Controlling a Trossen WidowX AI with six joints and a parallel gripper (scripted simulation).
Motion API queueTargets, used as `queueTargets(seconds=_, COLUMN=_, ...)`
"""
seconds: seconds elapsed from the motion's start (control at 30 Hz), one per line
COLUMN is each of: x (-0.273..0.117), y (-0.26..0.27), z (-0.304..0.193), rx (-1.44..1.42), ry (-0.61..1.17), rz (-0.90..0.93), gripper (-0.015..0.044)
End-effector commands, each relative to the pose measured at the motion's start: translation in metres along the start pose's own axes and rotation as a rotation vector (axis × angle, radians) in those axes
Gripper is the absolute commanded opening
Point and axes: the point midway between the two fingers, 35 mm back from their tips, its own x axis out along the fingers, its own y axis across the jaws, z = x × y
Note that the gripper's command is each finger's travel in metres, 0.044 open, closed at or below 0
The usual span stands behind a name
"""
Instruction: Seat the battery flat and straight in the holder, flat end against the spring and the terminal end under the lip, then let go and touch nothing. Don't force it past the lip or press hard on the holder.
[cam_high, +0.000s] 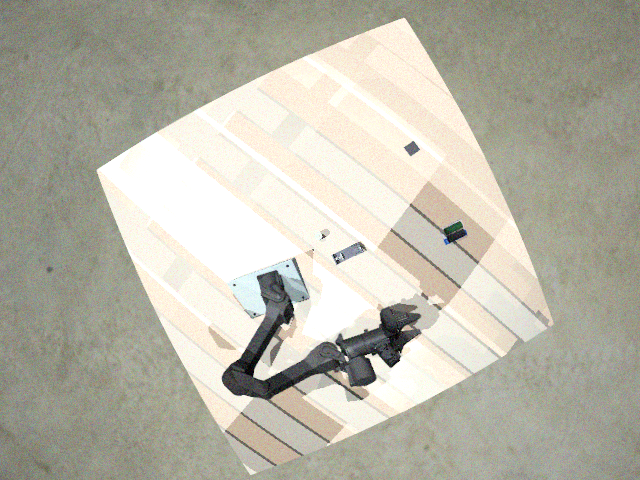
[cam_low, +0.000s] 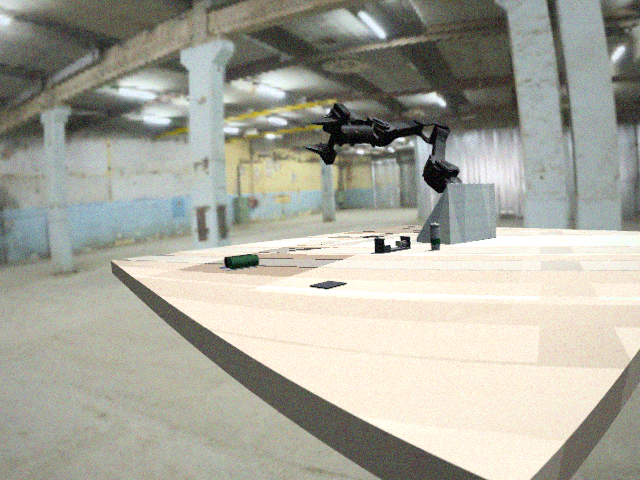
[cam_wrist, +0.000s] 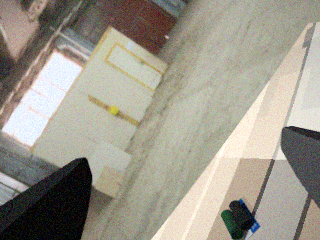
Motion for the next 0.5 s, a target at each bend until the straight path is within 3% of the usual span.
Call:
queueTargets(seconds=0.0, x=0.002, y=0.001, z=-0.004, rx=0.010, ry=0.017, rz=0.001, gripper=0.0374)
queueTargets(seconds=0.23, x=0.015, y=0.048, z=-0.148, rx=0.223, ry=0.606, rz=-0.054, gripper=0.0190)
queueTargets(seconds=0.47, x=-0.055, y=0.077, z=-0.274, rx=0.124, ry=1.161, rz=-0.340, gripper=0.0006)
